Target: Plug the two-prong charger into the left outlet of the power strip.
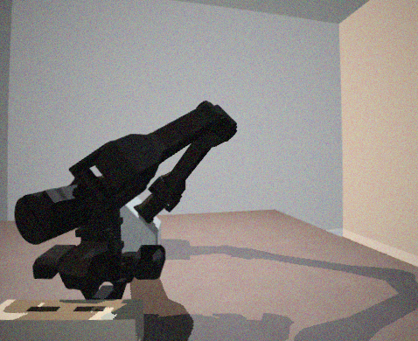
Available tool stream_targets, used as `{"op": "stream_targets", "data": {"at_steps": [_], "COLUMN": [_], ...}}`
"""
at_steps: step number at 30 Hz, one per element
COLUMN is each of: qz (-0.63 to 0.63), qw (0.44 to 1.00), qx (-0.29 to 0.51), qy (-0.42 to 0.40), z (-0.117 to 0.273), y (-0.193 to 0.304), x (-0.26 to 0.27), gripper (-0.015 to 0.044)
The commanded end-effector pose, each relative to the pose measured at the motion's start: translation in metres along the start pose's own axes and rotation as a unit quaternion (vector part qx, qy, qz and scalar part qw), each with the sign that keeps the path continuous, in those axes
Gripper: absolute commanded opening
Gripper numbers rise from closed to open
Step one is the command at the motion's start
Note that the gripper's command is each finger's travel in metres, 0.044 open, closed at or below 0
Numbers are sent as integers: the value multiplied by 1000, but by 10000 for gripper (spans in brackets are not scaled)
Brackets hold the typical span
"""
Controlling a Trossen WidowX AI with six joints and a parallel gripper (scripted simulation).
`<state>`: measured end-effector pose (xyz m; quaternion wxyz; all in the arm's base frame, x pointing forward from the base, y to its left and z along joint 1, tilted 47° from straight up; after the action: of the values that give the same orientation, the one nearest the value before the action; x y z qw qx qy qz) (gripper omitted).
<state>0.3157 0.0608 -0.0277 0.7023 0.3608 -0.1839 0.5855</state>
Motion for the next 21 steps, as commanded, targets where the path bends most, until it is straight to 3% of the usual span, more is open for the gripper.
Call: {"op": "stream_targets", "data": {"at_steps": [1,21], "qz": [13,13], "qw": [1000,1000], "qx": [-13,-13], "qy": [-1,-1], "z": [3,5], "y": [-11,-18], "x": [5,7], "gripper": [0,0]}}
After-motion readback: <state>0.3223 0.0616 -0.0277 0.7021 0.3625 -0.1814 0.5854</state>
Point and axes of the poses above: the point midway between the two fingers, 35 mm back from their tips, its own z axis back along the fingers, its own x axis across the jaws, y = z × x, the point moved 1 cm from there along z, back along the fingers, and after that the axes turned 15 degrees about -z, right-handed, at the moved point
